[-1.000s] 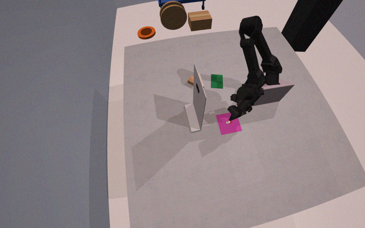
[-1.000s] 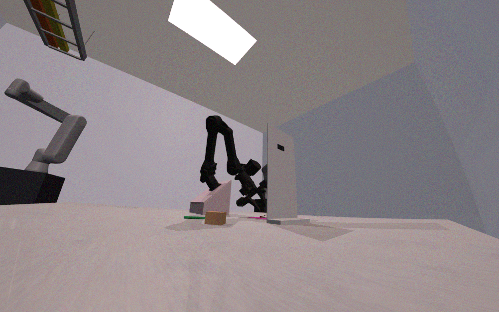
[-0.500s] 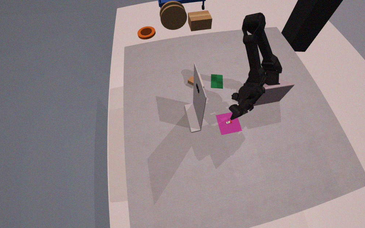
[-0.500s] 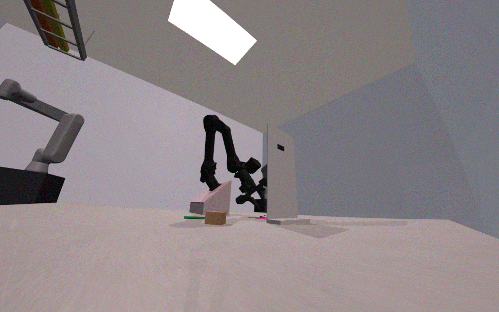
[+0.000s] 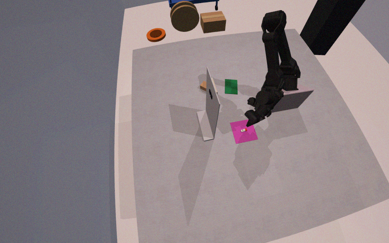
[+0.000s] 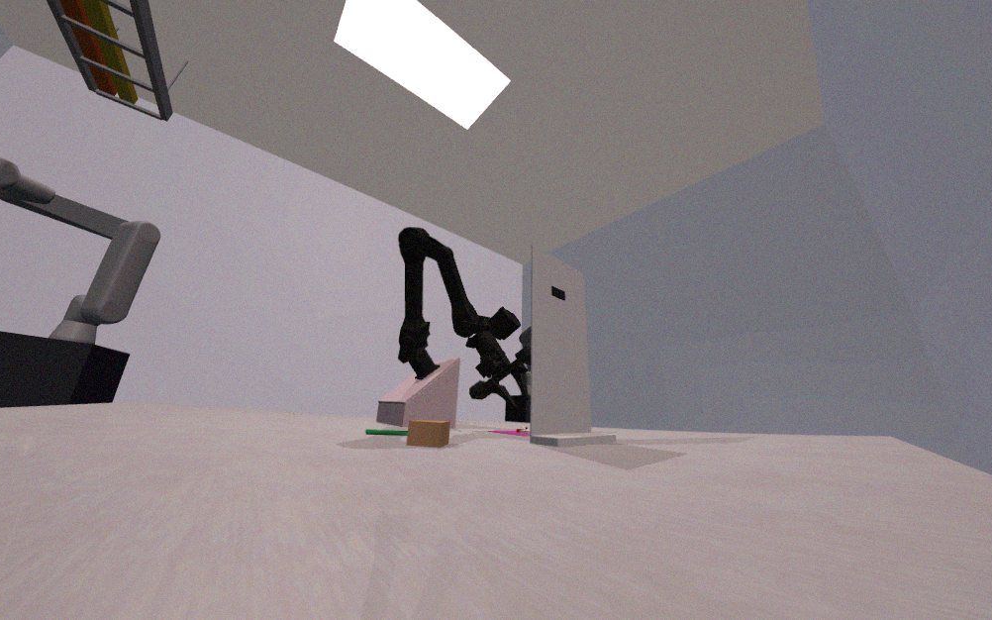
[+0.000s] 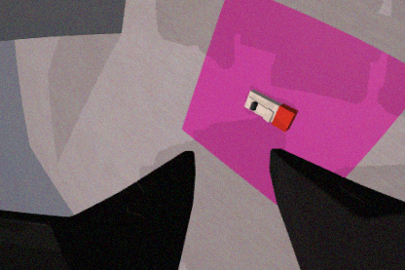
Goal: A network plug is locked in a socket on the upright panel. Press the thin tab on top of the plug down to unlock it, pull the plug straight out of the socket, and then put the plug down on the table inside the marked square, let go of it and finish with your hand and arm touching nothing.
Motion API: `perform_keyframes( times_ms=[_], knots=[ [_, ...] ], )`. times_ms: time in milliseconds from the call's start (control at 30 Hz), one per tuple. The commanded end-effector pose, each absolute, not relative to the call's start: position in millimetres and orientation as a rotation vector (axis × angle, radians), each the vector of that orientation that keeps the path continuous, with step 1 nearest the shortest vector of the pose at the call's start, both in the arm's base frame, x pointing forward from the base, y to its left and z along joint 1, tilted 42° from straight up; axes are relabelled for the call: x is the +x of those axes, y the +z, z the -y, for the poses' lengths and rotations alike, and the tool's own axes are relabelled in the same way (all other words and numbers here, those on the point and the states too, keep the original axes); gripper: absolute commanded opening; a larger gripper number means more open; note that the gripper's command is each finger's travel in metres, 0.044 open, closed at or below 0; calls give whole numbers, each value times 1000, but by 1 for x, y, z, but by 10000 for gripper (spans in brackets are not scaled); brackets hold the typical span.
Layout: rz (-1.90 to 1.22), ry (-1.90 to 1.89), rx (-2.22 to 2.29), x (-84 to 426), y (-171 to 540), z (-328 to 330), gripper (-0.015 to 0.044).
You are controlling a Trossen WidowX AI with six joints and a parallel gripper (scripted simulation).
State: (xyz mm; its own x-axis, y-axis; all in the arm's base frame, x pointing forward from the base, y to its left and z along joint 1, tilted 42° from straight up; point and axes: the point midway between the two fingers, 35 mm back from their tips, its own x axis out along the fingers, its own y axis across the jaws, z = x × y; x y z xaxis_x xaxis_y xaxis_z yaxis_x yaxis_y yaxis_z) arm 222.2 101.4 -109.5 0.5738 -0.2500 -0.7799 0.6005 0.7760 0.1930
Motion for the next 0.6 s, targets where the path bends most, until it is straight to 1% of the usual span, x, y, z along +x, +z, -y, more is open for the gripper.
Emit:
perform_keyframes(
  times_ms=[0, 567],
  knots=[
    [-807, -516, 487, 225, -104, -108, 156],
    [-807, -515, 487, 222, -89, -120, 156]
  ],
)
